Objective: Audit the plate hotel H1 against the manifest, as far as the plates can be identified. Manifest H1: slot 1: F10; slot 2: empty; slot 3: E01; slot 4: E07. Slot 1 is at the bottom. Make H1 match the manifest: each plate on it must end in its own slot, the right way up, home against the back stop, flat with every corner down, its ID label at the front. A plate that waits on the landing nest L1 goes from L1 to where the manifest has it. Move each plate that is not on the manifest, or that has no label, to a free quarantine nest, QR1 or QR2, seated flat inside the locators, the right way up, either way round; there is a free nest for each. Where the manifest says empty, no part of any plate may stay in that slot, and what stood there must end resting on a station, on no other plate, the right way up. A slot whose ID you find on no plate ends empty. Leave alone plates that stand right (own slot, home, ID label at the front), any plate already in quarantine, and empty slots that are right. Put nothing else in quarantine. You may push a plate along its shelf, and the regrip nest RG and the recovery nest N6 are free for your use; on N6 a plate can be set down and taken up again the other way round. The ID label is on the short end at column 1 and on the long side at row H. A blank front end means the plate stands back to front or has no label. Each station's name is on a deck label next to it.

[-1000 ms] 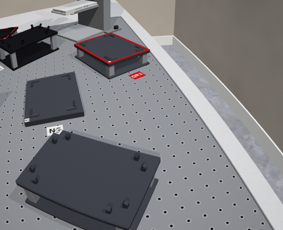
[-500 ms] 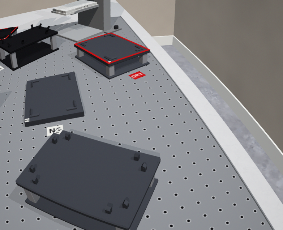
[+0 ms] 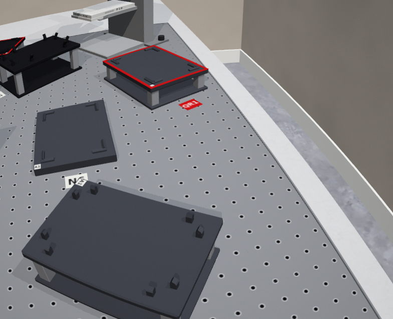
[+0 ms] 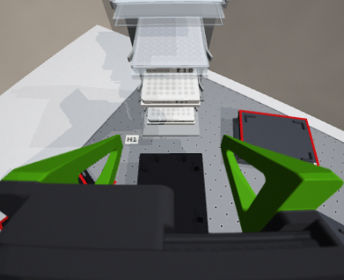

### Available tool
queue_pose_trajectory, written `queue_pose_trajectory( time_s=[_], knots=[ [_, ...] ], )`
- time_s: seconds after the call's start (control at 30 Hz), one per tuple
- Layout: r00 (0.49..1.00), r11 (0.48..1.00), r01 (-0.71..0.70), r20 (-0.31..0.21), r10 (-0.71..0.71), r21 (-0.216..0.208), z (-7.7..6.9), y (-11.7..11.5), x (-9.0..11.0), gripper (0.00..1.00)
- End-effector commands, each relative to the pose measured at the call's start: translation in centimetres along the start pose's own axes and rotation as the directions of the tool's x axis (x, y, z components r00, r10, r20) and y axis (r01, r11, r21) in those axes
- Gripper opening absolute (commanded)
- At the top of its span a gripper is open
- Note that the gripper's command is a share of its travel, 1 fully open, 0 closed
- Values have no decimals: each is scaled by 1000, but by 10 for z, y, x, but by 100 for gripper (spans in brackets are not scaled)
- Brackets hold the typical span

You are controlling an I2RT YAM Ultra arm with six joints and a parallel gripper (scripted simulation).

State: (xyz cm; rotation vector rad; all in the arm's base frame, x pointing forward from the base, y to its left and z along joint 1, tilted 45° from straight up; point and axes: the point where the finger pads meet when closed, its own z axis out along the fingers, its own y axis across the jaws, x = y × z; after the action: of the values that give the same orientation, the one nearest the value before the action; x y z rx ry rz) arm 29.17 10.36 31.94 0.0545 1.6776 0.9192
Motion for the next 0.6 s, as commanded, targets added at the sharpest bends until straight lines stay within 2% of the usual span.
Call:
queue_pose_trajectory(
  time_s=[0.0,0.57],
  knots=[
    [999,1000,13,30,-12,-1,0,4,-11,100],
    [999,1000,13,31,-13,-1,17,4,-21,100]
  ],
)
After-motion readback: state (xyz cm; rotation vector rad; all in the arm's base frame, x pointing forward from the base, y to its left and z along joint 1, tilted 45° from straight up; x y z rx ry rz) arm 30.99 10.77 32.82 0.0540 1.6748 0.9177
